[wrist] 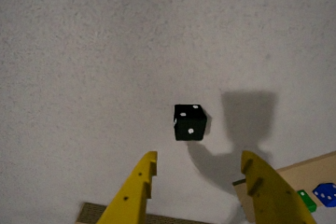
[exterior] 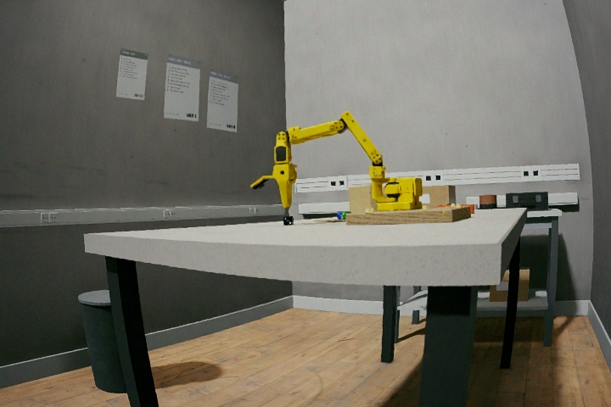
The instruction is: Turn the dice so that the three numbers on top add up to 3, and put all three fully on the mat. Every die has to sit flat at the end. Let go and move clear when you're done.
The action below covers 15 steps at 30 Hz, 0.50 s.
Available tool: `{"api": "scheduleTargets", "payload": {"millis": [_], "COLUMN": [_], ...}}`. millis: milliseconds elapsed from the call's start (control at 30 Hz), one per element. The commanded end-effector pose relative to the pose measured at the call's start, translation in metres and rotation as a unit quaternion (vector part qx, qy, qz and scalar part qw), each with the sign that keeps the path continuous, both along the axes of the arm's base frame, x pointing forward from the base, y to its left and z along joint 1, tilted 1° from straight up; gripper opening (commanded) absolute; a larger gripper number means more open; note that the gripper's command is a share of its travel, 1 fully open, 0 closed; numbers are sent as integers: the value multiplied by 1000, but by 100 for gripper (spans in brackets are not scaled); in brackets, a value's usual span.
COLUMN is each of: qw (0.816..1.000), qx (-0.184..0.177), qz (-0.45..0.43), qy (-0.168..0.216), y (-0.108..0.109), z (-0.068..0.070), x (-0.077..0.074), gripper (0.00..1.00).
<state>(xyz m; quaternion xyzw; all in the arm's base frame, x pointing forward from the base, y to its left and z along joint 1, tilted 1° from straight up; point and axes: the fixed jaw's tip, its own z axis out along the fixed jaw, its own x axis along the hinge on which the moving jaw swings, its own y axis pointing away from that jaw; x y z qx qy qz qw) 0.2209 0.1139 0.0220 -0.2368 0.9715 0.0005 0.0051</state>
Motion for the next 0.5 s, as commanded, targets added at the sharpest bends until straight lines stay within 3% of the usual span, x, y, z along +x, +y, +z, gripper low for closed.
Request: {"api": "scheduleTargets", "payload": {"millis": [0,467], "qw": [1000,1000], "qx": [-4,-4], "qz": [7,7], "qy": [11,11], "y": [0,0], "z": [-12,-32], "x": [-3,-4], "gripper": [28,28]}}
